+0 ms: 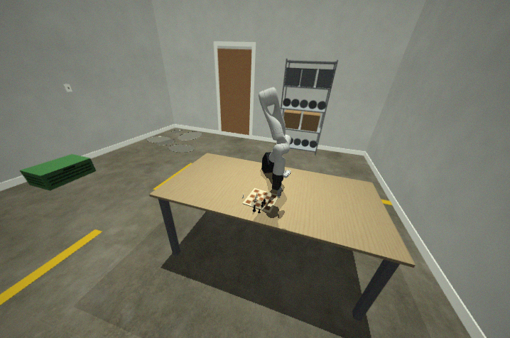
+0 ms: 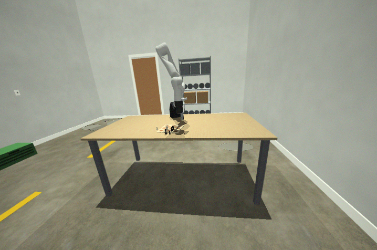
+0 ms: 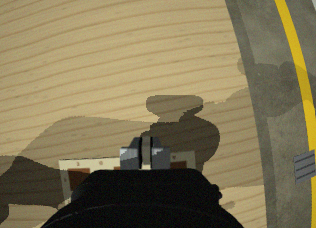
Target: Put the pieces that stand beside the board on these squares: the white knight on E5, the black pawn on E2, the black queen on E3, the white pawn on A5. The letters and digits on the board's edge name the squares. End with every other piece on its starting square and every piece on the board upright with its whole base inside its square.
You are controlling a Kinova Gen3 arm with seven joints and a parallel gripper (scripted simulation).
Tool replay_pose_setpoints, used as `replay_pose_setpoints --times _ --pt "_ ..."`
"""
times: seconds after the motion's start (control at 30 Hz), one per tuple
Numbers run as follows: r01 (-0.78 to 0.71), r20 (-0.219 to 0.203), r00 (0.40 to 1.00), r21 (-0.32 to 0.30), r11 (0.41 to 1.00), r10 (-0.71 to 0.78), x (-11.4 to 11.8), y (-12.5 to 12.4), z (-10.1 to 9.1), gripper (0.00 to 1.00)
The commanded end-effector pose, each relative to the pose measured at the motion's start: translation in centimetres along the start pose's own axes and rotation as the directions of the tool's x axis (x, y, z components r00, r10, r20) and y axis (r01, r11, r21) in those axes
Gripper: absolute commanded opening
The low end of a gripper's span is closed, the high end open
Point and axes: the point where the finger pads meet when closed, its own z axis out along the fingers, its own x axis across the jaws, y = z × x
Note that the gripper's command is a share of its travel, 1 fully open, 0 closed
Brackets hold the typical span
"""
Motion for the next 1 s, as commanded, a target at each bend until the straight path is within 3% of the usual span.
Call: replay_pose_setpoints --times 0.0,0.17,0.37,0.43,0.7,0.97 --pt "-0.002 0.000 1.000 -0.001 1.000 0.002 0.0 0.4 0.0 0.00" --pt "0.000 0.003 1.000 -0.012 1.000 0.000 -0.1 3.4 0.0 0.00" --pt "0.009 0.012 1.000 -0.028 1.000 -0.009 -1.7 10.7 -0.2 0.00" --pt "0.009 0.012 1.000 -0.028 1.000 -0.009 -1.7 10.7 -0.2 0.00" --pt "0.040 0.013 0.999 -0.018 0.999 -0.040 -6.6 19.2 -0.6 0.00" --pt "0.065 0.001 0.998 -0.002 0.998 -0.065 -9.6 21.9 -0.6 0.00"
